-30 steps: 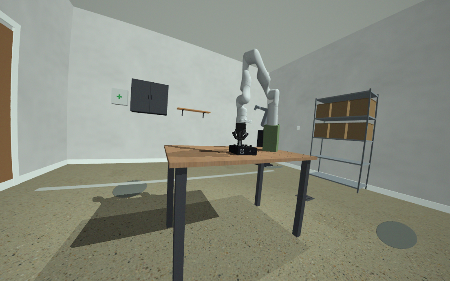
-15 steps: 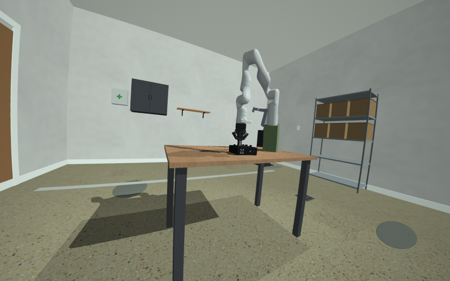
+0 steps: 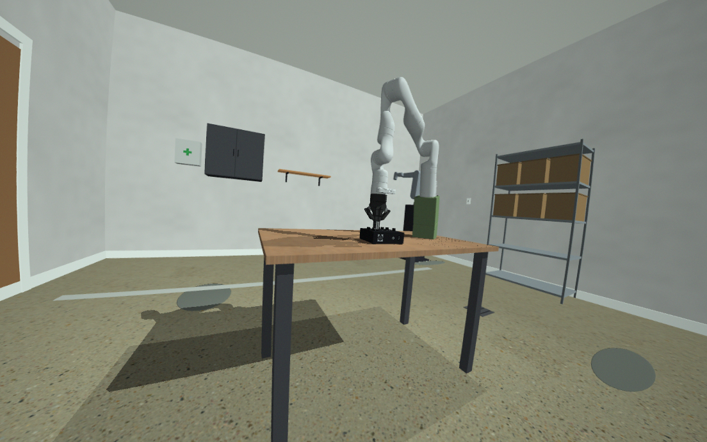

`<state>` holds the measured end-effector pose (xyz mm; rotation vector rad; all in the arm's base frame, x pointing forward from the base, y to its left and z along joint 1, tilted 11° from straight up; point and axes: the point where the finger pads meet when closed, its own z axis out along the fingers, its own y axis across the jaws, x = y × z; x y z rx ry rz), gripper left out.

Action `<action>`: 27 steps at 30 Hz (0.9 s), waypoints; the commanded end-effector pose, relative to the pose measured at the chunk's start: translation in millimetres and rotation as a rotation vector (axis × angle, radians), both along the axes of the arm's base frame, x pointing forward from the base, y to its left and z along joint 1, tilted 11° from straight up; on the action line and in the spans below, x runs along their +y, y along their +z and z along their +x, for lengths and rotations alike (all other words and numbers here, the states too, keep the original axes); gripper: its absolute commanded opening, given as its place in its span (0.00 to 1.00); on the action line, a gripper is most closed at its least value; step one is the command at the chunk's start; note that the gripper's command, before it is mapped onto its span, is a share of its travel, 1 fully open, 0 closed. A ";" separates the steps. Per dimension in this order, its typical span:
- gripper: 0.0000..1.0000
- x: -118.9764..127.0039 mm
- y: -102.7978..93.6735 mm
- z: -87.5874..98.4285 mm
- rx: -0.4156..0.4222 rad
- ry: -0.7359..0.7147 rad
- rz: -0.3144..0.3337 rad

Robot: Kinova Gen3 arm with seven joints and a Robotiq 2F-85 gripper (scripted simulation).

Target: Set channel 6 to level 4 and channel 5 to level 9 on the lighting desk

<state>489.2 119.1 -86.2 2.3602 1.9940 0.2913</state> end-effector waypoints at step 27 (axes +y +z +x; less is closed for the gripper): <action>0.00 -9.6 -0.3 -0.9 -0.002 -0.001 0.000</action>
